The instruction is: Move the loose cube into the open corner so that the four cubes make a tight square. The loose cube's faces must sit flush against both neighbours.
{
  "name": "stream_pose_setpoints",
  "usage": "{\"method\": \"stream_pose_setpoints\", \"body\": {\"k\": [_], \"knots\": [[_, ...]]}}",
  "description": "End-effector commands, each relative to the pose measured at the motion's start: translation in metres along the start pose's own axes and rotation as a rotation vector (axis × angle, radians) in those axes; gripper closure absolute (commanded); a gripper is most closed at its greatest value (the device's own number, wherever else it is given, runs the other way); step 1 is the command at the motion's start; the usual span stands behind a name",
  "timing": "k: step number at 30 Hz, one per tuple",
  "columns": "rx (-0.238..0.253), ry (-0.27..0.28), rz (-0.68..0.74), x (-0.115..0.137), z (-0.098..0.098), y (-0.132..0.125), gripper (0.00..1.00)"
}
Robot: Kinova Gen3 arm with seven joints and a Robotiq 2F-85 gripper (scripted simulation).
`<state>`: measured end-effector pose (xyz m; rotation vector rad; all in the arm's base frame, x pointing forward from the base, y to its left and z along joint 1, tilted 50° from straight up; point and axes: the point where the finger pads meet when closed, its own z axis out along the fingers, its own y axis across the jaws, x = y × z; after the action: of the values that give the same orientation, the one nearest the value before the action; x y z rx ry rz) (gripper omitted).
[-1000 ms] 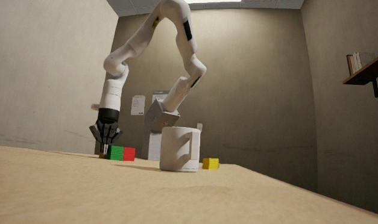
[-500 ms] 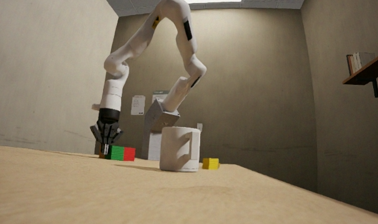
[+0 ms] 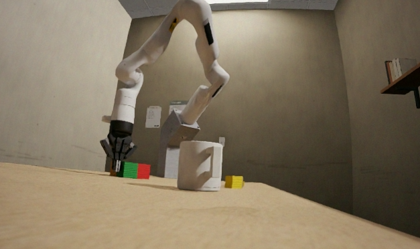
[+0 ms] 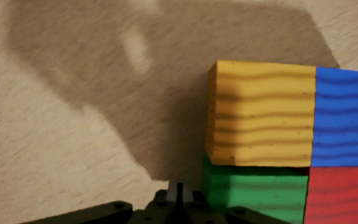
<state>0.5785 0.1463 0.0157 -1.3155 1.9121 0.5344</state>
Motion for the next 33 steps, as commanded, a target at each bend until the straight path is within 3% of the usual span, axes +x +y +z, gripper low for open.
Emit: {"method": "stream_pose_setpoints", "body": {"k": [1, 33], "knots": [[0.002, 0.000, 0.000, 0.0001, -0.0008, -0.0007, 0.90], [0.002, 0.000, 0.000, 0.0001, -0.0008, -0.0106, 0.90]]}}
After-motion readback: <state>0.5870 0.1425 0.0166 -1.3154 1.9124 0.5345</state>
